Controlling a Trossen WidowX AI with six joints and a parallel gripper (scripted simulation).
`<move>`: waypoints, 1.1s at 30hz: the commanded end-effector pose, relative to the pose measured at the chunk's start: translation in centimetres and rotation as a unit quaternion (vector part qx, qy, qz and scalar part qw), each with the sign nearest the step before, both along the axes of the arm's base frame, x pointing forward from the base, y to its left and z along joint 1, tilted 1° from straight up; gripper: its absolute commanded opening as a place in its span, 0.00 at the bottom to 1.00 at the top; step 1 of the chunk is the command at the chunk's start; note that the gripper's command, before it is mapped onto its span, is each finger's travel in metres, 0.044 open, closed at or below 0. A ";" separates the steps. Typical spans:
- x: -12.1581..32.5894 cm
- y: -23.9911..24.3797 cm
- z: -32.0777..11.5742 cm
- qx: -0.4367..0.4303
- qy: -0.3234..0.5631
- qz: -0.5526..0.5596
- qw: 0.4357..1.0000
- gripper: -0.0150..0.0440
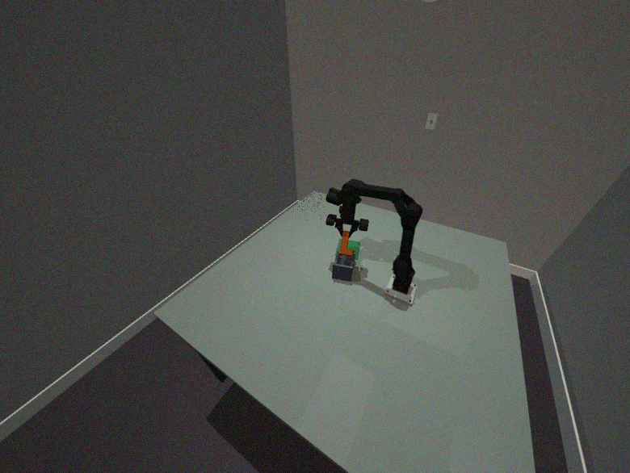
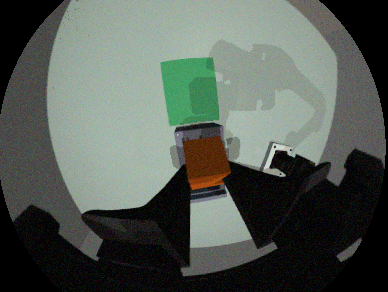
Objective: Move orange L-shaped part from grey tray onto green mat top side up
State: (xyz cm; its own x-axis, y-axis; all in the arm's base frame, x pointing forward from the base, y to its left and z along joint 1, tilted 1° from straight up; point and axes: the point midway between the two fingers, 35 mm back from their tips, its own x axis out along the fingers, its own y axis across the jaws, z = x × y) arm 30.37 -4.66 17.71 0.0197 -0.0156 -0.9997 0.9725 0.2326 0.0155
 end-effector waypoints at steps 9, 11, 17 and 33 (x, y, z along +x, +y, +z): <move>0.8 -5.3 -0.2 -0.001 0.006 0.002 1.000 0.25; 0.9 -6.2 -0.2 -0.001 0.006 0.002 1.000 0.25; 1.3 -8.6 -0.1 -0.002 0.006 0.002 1.000 0.25; 1.7 -12.0 -0.4 -0.004 0.006 0.002 1.000 0.25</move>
State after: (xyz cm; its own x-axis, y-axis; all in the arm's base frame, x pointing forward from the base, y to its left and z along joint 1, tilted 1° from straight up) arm 31.98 -16.43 17.88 0.0172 -0.0255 -0.9995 0.9729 0.2311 0.0109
